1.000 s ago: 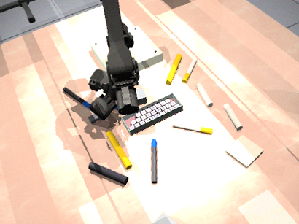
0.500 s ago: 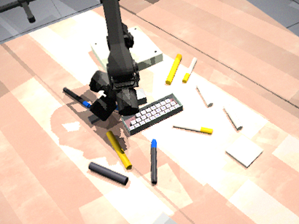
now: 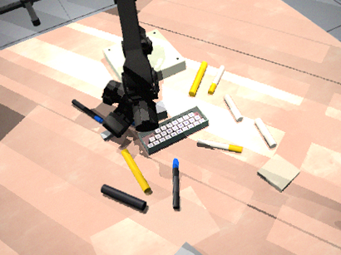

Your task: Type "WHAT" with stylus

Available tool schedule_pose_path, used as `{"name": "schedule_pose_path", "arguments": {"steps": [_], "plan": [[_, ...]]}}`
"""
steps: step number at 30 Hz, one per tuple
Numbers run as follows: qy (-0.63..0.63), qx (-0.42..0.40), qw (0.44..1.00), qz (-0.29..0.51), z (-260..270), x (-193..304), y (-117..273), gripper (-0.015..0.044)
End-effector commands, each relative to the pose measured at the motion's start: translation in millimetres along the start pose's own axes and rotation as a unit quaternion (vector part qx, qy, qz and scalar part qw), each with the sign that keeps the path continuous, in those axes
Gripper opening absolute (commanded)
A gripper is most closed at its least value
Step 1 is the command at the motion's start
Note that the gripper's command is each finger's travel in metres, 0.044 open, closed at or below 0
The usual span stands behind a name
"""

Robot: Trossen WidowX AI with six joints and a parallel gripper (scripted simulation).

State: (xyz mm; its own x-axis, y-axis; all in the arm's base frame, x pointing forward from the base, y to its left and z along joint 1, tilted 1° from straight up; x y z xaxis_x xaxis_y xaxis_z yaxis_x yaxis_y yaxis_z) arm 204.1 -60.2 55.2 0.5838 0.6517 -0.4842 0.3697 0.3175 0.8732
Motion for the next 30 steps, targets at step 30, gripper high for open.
{"name": "schedule_pose_path", "arguments": {"steps": [30], "plan": [[0.276,-0.024,0.960,-0.049,-9,-5,57,0.0000]]}}
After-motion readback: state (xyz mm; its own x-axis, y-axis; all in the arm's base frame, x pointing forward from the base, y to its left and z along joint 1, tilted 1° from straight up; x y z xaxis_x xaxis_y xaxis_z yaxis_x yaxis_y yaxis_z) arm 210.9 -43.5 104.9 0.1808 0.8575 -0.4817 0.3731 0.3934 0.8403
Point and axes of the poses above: the point midway between the two fingers, 35 mm back from their tips, its own y axis back along the fingers, its own z axis across the jaws, x = y × z, the point moved 7 cm from there along y, back along the fingers, and after that the axes turned 6 degrees about y, right-handed, at the moved point
